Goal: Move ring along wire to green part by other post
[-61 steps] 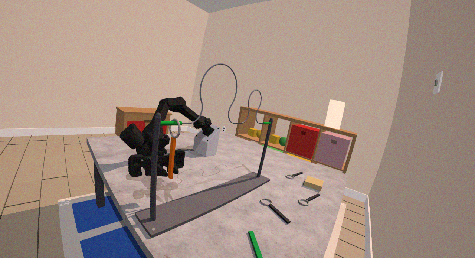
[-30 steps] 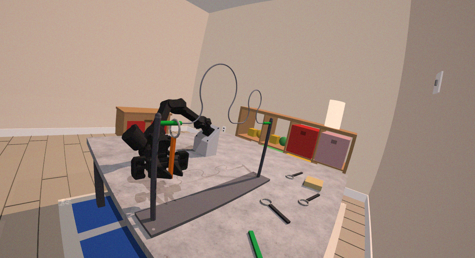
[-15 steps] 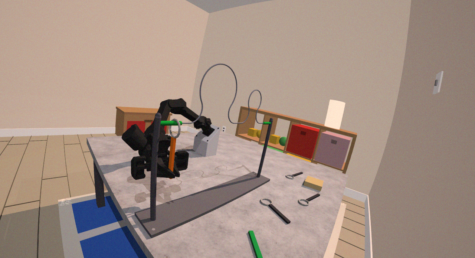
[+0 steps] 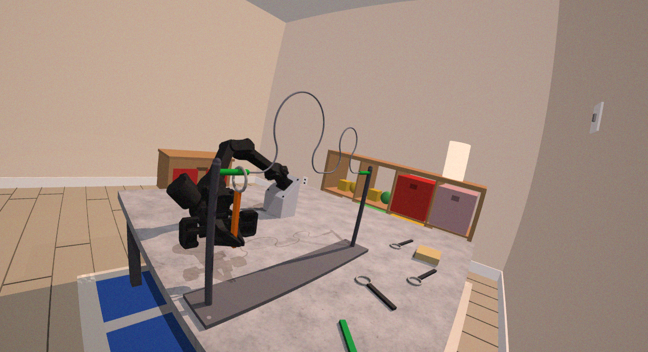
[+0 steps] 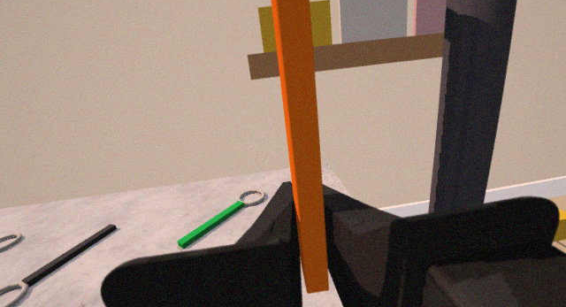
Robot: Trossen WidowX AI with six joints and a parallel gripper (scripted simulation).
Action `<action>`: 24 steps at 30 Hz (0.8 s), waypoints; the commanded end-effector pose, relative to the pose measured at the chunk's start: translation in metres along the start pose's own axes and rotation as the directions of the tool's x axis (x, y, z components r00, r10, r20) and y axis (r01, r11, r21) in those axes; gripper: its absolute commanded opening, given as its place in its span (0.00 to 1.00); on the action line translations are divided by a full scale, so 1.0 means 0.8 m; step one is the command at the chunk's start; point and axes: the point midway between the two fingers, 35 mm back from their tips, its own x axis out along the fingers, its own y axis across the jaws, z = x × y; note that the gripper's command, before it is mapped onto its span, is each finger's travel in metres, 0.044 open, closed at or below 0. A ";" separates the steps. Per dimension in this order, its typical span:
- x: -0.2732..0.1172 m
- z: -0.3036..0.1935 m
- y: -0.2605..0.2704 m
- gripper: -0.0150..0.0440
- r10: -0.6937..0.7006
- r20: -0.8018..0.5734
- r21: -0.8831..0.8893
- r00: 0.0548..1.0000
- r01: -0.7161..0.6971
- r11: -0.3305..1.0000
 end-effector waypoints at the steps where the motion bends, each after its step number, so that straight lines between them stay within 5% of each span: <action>1: 0.000 0.009 0.000 0.00 0.002 0.001 -0.003 1.000 -0.002 1.000; 24: 0.000 0.017 0.001 0.00 0.003 0.002 -0.004 1.000 -0.003 1.000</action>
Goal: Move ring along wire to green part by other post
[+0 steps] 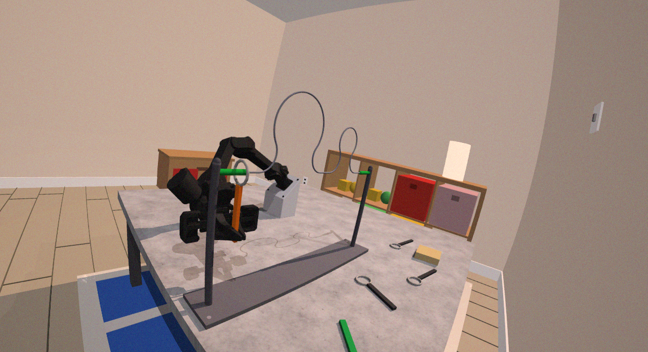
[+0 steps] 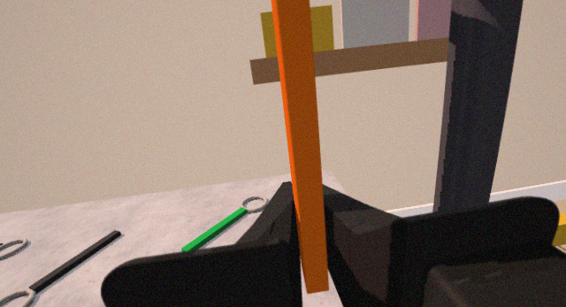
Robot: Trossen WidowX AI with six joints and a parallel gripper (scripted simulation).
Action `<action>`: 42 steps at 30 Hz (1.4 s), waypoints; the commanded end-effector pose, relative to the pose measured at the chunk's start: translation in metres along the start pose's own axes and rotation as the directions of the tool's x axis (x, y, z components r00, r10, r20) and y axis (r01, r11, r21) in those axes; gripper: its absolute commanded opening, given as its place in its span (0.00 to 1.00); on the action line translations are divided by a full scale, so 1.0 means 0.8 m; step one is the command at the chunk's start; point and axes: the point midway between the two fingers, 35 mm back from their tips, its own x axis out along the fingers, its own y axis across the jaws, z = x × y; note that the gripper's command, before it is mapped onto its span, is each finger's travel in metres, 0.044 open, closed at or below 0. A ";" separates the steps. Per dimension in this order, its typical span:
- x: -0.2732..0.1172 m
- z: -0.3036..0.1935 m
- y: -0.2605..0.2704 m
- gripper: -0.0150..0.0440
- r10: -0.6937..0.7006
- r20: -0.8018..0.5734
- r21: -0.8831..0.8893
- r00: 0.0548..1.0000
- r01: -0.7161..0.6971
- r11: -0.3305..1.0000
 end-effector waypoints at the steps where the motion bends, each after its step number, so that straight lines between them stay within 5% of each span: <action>1: 0.000 0.001 -0.001 0.00 -0.002 -0.001 -0.004 1.000 0.002 1.000; 42: -0.076 0.022 0.049 0.00 0.030 -0.499 0.055 0.866 -0.003 0.999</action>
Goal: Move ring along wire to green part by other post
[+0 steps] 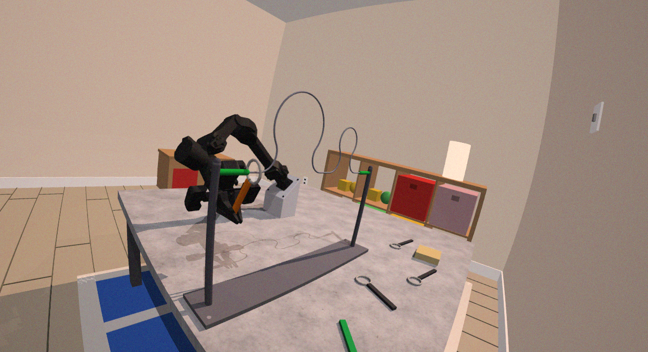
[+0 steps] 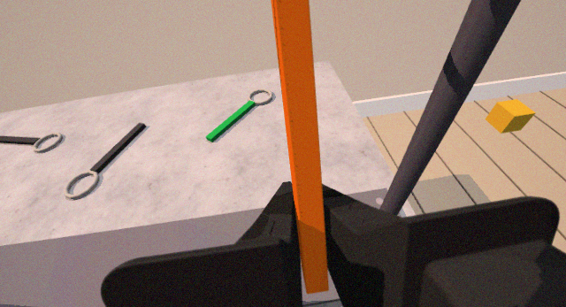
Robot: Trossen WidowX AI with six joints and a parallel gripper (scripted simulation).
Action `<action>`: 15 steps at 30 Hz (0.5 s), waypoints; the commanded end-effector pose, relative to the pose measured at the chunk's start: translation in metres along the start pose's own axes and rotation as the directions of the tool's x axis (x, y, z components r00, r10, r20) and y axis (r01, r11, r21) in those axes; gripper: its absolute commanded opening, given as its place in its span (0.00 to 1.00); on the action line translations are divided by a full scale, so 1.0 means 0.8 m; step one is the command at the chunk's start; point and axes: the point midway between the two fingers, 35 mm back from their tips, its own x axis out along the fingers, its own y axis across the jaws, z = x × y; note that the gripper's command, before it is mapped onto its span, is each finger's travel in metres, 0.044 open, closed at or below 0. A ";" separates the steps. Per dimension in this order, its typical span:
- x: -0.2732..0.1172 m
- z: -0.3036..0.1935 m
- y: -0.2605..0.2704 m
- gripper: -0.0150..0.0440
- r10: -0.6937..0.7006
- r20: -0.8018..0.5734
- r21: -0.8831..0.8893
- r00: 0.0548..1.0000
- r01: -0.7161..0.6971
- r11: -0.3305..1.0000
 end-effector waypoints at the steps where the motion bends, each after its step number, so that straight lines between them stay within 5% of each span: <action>1: -0.003 -0.002 0.011 0.00 0.017 -0.021 0.024 1.000 -0.016 1.000; 15: -0.003 0.000 0.051 0.00 0.105 -0.010 0.175 0.994 -0.102 0.979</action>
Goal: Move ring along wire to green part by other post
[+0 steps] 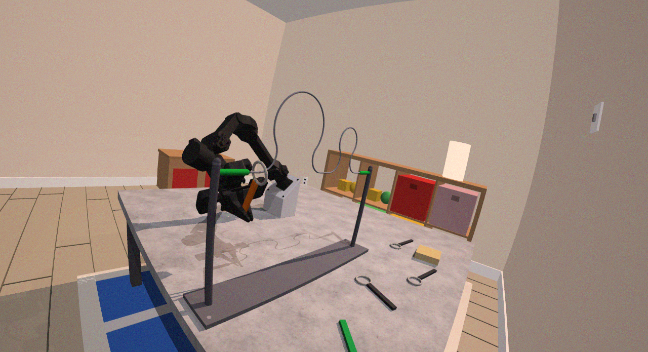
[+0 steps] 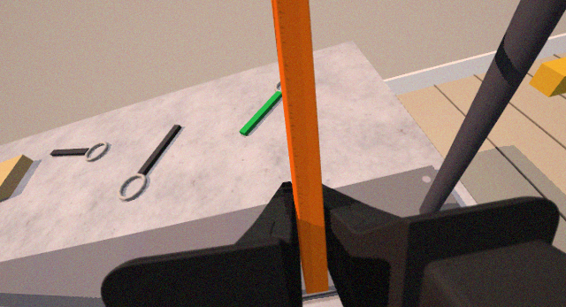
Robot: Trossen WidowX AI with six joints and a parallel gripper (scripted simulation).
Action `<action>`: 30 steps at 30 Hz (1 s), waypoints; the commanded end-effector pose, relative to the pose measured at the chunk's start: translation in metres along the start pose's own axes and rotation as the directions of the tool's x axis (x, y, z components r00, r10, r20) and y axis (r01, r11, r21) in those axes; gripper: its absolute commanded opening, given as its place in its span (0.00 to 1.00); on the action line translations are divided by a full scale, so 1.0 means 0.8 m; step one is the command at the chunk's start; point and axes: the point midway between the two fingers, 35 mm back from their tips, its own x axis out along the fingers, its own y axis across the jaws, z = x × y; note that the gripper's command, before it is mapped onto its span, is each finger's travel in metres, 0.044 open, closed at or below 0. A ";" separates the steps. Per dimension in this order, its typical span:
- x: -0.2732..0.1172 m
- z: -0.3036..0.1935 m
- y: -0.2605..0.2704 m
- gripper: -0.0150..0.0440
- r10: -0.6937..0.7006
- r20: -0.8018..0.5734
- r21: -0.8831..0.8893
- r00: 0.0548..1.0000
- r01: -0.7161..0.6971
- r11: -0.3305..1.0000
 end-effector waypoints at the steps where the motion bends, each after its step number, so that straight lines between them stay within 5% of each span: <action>1: -0.001 0.001 0.018 0.00 0.043 0.006 0.066 0.999 -0.043 0.997; 30: -0.022 0.040 0.129 0.00 0.336 0.129 0.584 0.933 -0.345 0.735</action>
